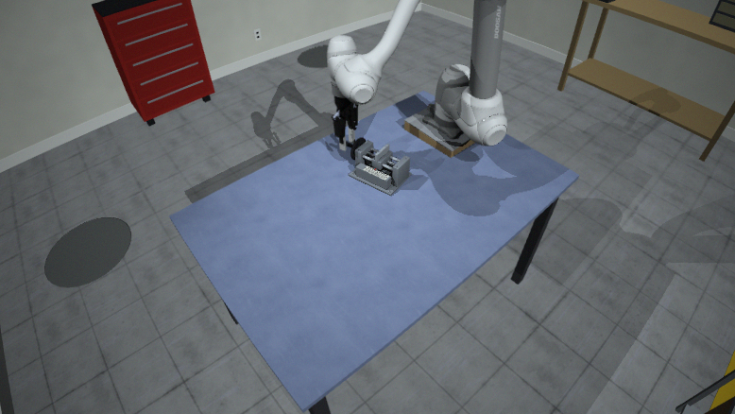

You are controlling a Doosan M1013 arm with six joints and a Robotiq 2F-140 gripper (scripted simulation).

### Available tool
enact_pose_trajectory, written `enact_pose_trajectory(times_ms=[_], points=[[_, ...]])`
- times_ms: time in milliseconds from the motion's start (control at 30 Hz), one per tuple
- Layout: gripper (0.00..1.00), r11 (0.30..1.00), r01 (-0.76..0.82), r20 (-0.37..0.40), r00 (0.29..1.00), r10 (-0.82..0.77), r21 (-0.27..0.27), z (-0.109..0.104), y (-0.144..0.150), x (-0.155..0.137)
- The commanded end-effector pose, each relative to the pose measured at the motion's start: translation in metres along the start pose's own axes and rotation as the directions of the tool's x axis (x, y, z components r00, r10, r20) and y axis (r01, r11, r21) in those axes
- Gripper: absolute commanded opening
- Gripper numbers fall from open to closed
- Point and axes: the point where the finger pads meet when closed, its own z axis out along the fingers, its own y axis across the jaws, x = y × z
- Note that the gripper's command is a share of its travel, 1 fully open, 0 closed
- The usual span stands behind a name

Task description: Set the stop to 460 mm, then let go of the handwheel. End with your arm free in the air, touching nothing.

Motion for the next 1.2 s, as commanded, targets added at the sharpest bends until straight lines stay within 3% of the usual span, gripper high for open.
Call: enact_pose_trajectory(times_ms=[0,600,633,1167], points=[[0.33,1.000,0.000,0.000,1.000,0.000,0.000,0.0045,0.0000,-0.0001],[0.33,1.000,0.000,0.000,1.000,0.000,0.000,0.0068,0.0000,-0.0001],[0.04,1.000,0.000,0.000,1.000,0.000,0.000,0.0068,0.0000,-0.0001],[0.04,1.000,0.000,0.000,1.000,0.000,0.000,0.0068,0.0000,-0.0001]])
